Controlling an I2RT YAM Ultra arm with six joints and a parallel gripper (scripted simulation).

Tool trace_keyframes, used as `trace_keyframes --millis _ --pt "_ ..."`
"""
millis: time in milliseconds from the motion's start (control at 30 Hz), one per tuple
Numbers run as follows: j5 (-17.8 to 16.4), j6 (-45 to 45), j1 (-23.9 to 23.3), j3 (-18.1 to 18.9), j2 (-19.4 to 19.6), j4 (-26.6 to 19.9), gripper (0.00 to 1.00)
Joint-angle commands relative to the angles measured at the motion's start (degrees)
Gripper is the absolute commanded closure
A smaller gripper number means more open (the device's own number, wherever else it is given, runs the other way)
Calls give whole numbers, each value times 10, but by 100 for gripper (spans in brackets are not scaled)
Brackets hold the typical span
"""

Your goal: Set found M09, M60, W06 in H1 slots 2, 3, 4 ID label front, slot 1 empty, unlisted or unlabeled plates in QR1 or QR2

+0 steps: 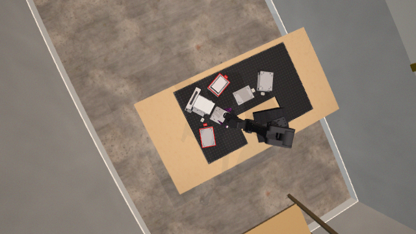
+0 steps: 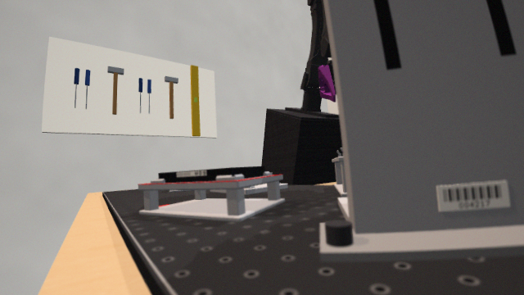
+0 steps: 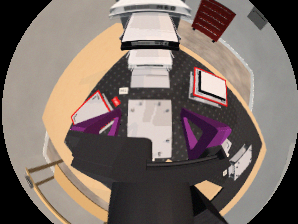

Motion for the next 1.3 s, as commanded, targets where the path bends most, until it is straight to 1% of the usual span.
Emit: trace_keyframes --millis 0,133,800,1267 --pt "5 1 1 0 7 29 0" --pt "7 2 3 -2 30 54 0" --pt "-13 -8 -19 62 81 42 0" --pt "-13 -8 -19 63 82 42 0"
